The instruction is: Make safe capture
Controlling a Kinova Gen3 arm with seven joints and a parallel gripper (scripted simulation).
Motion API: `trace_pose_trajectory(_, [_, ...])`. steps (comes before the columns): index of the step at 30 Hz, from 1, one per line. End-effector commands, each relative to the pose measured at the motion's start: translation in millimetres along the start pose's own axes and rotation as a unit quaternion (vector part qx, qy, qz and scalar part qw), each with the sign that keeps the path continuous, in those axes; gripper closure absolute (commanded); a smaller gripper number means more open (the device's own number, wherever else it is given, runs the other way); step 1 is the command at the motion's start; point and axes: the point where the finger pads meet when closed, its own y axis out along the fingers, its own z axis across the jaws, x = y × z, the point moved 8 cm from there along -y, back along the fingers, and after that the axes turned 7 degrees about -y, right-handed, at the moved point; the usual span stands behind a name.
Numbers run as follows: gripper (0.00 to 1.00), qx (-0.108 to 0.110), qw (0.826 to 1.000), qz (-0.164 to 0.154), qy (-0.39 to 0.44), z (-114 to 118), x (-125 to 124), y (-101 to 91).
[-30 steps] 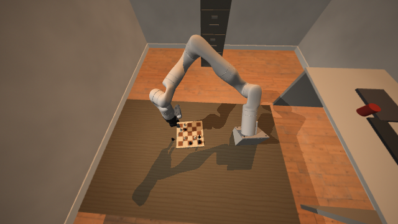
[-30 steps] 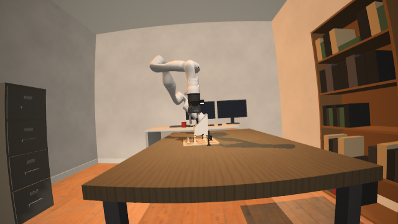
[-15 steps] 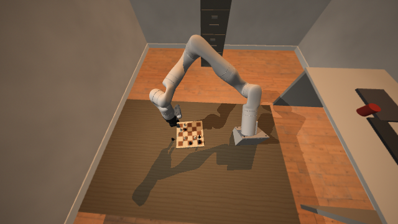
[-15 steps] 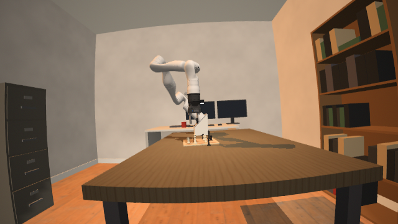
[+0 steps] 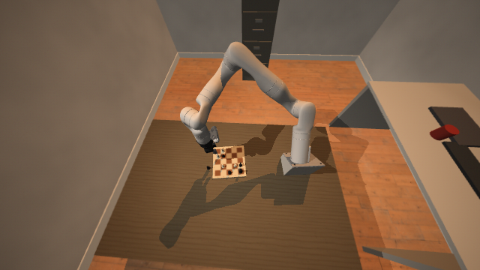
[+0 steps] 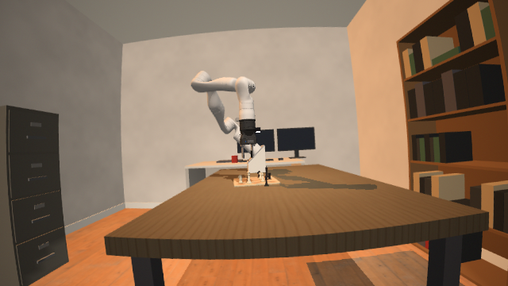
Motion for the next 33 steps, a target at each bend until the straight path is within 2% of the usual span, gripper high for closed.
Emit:
trace_pose_trajectory(1, [0.21,0.0,1.0,-0.001,0.0,0,0,-1.1])
trace_pose_trajectory(16, [0.21,0.0,1.0,-0.001,0.0,0,0,3.1])
trace_pose_trajectory(33, [0.21,0.0,1.0,-0.001,0.0,0,0,22.8])
